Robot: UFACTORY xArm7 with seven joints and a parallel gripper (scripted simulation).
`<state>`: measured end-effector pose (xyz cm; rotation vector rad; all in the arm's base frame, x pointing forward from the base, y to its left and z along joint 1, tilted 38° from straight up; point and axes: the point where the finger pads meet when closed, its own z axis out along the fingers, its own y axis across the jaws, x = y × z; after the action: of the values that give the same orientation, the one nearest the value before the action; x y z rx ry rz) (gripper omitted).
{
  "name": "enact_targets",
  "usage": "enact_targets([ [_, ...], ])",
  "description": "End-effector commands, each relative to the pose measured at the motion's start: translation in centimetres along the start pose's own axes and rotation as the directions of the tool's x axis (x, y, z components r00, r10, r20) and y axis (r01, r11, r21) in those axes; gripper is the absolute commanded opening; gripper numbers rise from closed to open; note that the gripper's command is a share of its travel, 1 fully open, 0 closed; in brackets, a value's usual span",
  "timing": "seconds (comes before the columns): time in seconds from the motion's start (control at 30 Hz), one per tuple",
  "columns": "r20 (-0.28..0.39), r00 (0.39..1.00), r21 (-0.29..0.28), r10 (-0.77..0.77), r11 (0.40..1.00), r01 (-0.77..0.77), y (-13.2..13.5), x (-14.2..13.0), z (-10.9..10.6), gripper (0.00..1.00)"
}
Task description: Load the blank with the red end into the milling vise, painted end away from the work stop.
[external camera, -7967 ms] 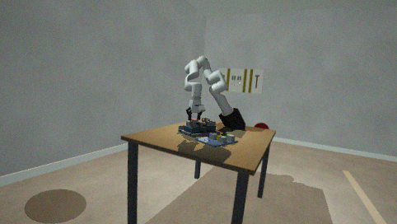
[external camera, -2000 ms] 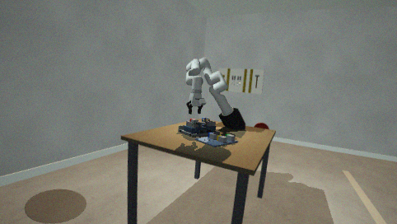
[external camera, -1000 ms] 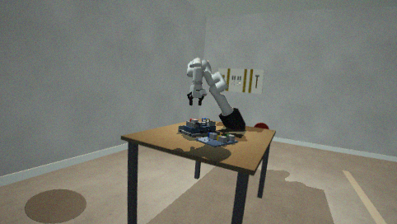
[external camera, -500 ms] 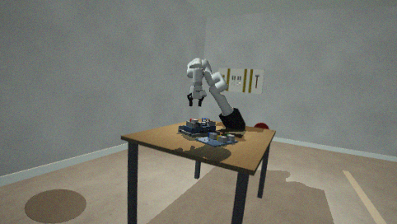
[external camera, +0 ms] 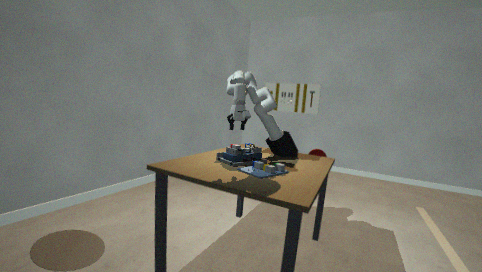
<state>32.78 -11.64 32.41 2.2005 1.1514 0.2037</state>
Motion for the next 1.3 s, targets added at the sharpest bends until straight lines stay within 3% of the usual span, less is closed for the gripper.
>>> enact_targets([
  [0.0, -0.001, 1.000, -0.003, 0.000, 1.000, 0.000, 0.11, 0.04, -0.09, 1.00],
  [1.27, -0.001, 1.000, -0.003, 0.000, 1.000, 0.000, 0.10, 0.03, 0.28, 1.00],
])
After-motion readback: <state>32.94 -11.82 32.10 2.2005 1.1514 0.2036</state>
